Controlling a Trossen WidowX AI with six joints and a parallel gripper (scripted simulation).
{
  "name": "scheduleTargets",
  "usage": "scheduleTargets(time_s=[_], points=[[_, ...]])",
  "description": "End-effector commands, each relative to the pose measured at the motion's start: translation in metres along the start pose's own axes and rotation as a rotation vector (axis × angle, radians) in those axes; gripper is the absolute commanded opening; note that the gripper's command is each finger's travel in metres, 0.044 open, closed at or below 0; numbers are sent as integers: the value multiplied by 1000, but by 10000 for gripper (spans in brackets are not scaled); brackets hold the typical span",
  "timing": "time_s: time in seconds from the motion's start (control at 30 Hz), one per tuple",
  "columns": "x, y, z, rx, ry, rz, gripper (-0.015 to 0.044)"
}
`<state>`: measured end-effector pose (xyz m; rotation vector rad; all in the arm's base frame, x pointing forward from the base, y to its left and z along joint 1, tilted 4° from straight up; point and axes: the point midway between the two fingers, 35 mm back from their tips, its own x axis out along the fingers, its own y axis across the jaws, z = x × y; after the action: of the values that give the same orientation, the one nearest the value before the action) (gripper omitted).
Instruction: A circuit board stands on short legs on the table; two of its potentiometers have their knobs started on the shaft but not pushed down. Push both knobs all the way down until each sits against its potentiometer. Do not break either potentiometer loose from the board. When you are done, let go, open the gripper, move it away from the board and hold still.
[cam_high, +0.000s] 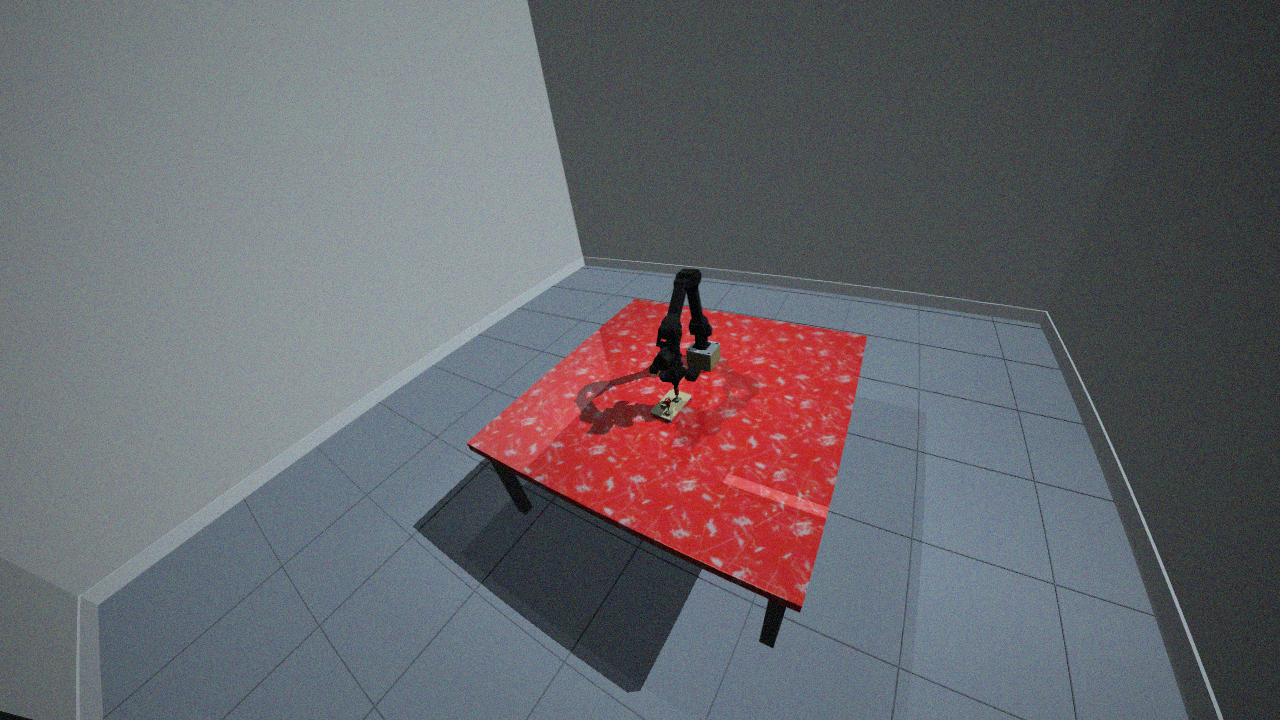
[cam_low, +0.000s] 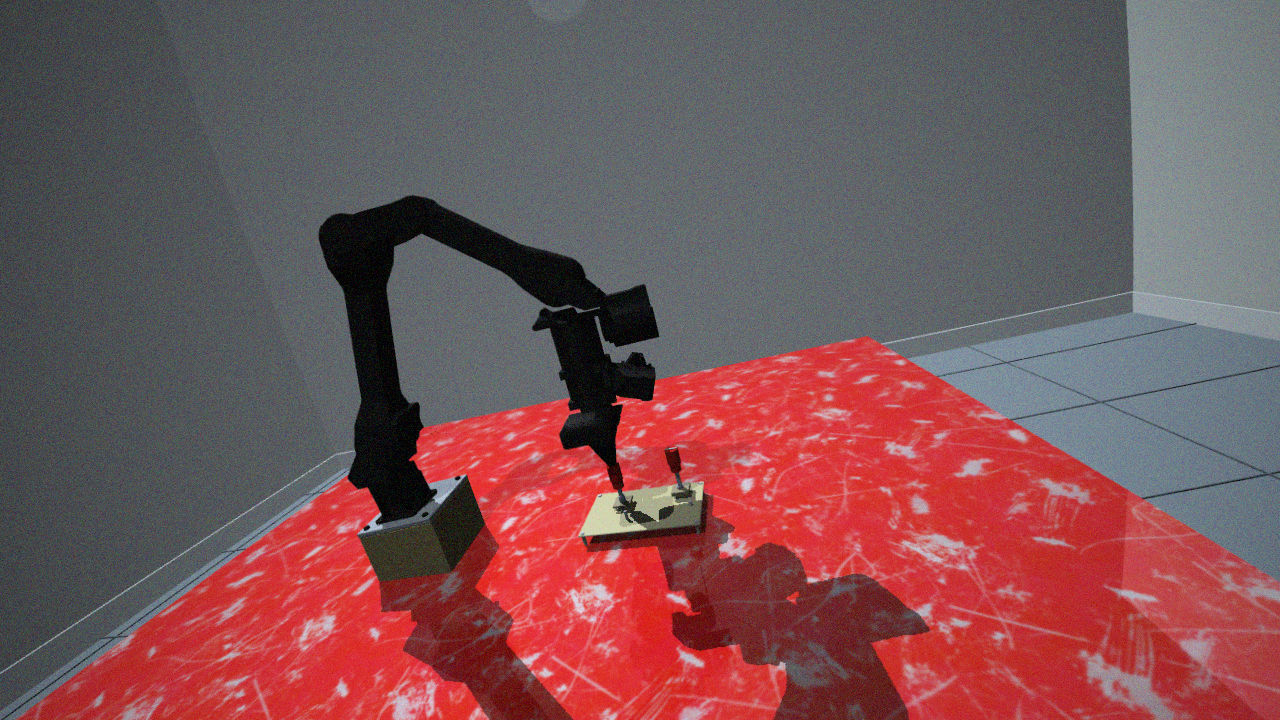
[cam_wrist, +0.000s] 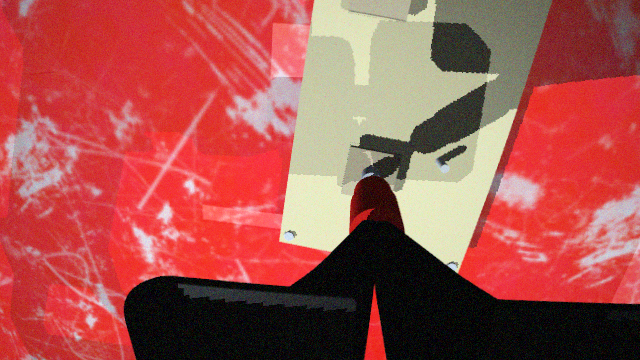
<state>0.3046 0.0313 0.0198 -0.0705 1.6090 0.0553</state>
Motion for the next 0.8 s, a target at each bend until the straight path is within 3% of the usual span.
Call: scheduleTargets(time_s=[0.0, 0.77], points=[[0, -1, 0, 2, 0, -3, 0], [4, -1, 0, 2, 0, -3, 0]])
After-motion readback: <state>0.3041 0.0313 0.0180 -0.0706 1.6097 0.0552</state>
